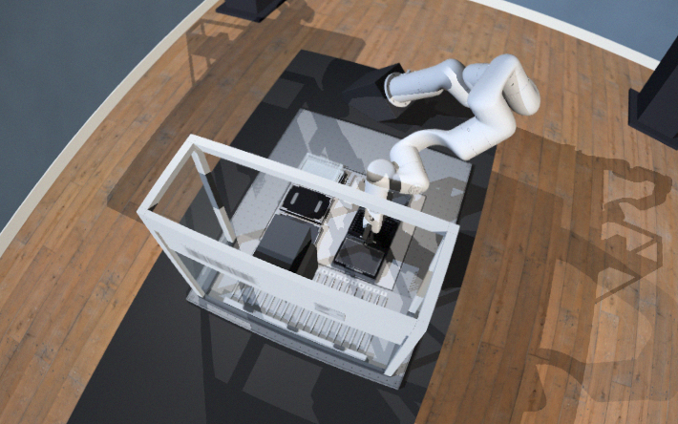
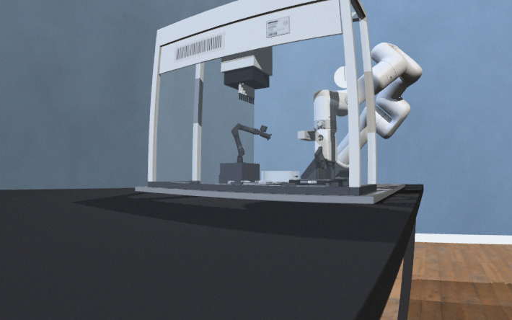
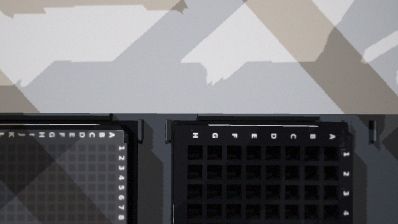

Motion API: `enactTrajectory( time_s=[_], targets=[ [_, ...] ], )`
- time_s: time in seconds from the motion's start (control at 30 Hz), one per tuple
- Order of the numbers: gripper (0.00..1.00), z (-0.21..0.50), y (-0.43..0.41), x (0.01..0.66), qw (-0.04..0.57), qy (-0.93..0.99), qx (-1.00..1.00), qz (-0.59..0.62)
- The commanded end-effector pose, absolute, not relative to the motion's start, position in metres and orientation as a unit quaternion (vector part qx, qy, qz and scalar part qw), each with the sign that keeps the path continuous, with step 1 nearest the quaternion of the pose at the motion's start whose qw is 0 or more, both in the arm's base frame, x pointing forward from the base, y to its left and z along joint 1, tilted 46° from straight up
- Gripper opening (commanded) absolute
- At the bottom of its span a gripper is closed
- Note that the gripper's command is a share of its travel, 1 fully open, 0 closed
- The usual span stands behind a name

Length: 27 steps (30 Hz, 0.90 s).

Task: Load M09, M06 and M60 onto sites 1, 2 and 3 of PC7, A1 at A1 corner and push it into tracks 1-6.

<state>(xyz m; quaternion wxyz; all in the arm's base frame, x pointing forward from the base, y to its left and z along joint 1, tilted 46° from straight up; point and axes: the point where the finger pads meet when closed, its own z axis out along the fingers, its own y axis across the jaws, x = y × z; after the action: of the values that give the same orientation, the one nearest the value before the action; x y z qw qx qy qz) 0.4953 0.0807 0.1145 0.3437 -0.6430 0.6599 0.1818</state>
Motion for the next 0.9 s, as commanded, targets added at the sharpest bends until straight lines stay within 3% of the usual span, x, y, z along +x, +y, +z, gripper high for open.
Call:
enactTrajectory(
  time_s=[0.0, 0.87],
  targets=[
    [1.0, 0.116, 0.079, 0.496, 0.345, 0.661, -0.642, 0.18],
    [1.0, 0.138, 0.057, 0.489, 0.345, 0.661, -0.642, 0.18]
  ],
)
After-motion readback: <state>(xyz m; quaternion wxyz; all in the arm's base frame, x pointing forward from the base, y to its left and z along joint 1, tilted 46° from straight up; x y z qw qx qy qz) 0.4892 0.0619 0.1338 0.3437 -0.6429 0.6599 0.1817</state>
